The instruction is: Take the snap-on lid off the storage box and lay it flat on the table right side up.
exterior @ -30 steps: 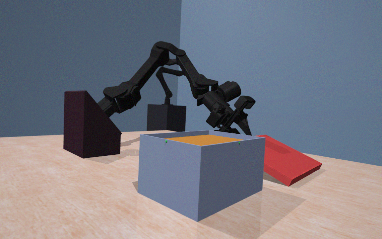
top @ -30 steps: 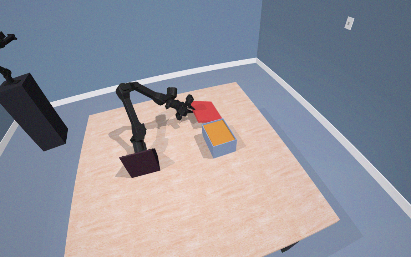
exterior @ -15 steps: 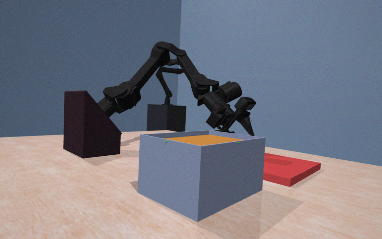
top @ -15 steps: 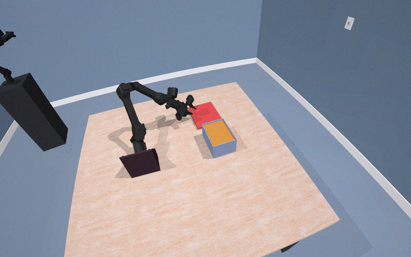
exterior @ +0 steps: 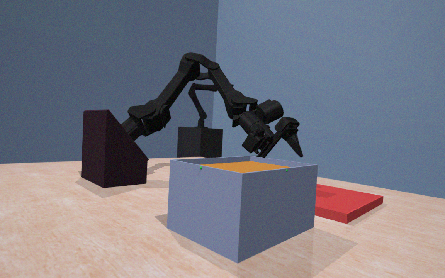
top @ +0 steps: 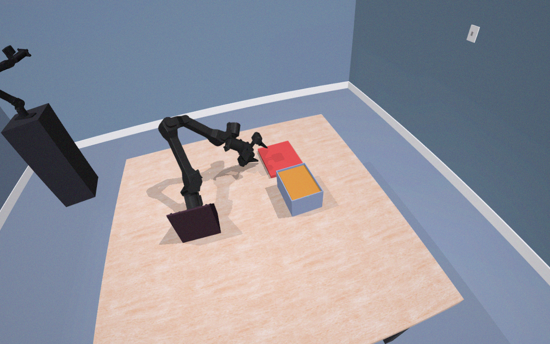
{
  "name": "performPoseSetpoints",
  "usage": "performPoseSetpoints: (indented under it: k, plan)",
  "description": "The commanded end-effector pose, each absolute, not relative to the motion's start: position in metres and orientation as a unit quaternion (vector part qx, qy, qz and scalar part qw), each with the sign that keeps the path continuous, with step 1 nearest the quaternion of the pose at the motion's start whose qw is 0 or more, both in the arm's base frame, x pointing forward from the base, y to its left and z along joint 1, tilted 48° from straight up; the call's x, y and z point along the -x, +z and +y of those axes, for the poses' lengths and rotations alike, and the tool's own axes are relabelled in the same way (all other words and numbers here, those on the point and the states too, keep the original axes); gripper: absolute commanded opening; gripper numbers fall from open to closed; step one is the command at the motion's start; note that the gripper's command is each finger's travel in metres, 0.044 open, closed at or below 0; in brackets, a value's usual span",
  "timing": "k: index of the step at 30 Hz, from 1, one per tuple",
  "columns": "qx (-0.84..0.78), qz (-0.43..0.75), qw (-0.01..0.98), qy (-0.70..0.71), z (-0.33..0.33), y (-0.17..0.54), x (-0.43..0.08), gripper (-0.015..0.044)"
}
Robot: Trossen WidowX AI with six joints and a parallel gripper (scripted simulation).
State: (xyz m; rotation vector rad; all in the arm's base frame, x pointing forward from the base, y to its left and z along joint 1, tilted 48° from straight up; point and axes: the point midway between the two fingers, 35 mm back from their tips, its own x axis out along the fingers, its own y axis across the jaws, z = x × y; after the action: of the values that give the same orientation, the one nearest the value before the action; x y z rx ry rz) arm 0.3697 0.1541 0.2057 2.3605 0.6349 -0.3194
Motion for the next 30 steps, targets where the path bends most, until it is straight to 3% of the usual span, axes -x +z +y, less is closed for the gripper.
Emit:
performPoseSetpoints:
  k: [1,30]
  plan:
    - [-0.903,0.243,0.331,-0.125,0.156,0.204,-0.36,0.044]
    - [-0.903,0.243,0.33,-0.126,0.152,0.212,-0.319,0.044]
